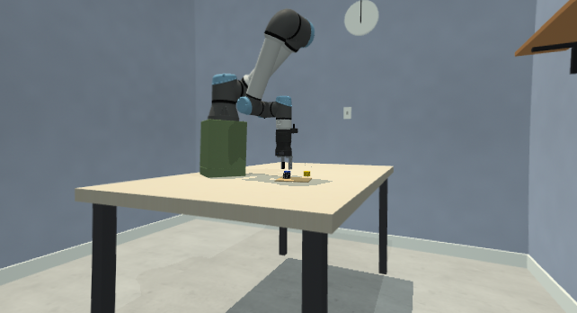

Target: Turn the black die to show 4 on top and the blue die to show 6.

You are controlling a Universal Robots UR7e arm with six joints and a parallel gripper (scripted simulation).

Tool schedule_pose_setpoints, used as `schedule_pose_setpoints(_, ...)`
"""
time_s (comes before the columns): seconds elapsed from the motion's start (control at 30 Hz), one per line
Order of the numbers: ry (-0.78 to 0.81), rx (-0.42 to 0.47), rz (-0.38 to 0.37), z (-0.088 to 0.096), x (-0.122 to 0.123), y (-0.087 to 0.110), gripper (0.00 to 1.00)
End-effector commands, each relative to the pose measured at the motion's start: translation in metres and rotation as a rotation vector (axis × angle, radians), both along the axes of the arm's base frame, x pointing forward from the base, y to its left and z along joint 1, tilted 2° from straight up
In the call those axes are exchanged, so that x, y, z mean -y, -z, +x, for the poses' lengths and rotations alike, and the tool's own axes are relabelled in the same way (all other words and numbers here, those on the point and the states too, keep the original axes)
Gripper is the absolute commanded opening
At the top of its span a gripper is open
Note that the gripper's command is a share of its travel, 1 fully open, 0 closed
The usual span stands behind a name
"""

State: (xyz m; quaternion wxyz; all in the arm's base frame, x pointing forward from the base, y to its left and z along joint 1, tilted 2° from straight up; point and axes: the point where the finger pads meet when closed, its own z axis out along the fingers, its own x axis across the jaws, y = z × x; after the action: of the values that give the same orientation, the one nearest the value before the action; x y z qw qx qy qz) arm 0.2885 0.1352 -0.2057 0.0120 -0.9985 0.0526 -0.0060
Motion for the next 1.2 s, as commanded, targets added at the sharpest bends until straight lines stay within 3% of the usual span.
schedule_pose_setpoints(0.0,0.000,0.001,0.000,0.0003,0.0000,-0.0003,0.79)
schedule_pose_setpoints(1.17,0.000,0.001,0.000,0.0004,-0.0001,0.0033,0.79)
